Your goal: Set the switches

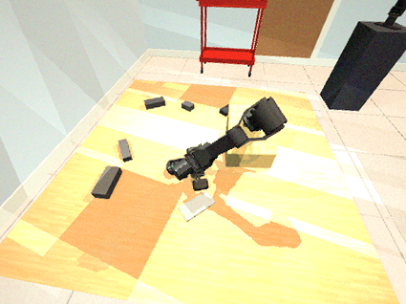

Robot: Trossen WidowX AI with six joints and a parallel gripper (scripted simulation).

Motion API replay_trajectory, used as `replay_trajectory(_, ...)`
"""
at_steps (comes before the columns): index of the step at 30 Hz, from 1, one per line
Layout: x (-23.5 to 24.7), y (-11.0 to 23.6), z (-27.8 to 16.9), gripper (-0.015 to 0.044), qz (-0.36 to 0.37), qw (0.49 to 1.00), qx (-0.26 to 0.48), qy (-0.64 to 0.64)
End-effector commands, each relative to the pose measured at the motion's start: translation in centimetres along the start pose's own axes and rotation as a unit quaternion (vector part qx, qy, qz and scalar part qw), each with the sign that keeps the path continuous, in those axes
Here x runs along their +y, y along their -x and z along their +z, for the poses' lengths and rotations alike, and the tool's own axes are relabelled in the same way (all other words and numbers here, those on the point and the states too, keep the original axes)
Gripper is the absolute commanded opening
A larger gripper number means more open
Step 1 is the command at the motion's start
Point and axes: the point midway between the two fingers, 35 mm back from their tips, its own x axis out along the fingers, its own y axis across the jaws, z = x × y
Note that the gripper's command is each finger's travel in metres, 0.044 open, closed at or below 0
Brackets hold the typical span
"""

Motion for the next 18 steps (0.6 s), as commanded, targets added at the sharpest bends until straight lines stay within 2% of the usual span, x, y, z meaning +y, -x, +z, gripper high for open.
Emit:
replay_trajectory(1, -0.18, -0.08, -0.01, 0.0, -0.001, 1.0, 0.0, 0.003)
replay_trajectory(18, -1.05, -0.35, -0.01, 0.0, -0.001, 1.0, 0.0, 0.003)
